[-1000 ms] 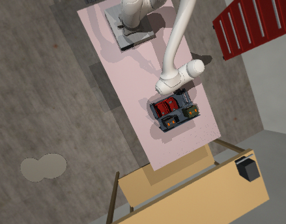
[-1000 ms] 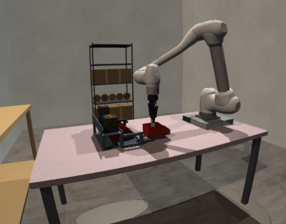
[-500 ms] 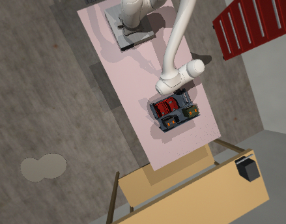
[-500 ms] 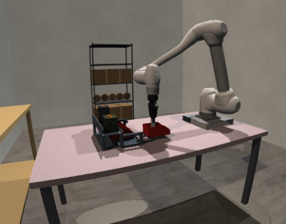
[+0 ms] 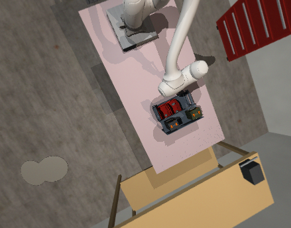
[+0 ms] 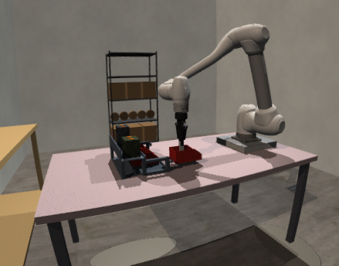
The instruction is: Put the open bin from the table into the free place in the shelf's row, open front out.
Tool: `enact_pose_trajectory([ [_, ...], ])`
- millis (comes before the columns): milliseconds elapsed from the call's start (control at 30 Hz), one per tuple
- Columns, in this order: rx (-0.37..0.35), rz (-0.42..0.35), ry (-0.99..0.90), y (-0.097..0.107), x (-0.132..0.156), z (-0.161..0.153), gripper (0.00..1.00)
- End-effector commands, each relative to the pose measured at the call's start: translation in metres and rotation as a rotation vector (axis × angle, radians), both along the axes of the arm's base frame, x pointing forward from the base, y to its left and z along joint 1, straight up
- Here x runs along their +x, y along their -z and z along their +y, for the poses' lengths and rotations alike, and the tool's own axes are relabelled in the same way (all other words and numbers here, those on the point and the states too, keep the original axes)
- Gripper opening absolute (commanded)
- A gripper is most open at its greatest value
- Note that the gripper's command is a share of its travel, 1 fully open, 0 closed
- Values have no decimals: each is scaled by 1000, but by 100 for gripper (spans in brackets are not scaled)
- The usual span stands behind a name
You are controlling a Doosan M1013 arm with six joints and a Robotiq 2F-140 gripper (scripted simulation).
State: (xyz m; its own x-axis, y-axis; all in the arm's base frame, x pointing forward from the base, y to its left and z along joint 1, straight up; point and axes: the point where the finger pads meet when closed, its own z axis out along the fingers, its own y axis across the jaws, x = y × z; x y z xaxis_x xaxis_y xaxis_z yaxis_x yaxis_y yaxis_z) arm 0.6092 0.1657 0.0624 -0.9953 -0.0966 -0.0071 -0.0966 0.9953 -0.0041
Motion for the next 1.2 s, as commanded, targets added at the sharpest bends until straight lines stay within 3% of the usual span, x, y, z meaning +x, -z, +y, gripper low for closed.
enact_pose_trajectory([
  [0,0,0,0,0,0,0,0],
  [567,0,0,0,0,2,0,0],
  [1167,0,0,0,0,35,3,0],
])
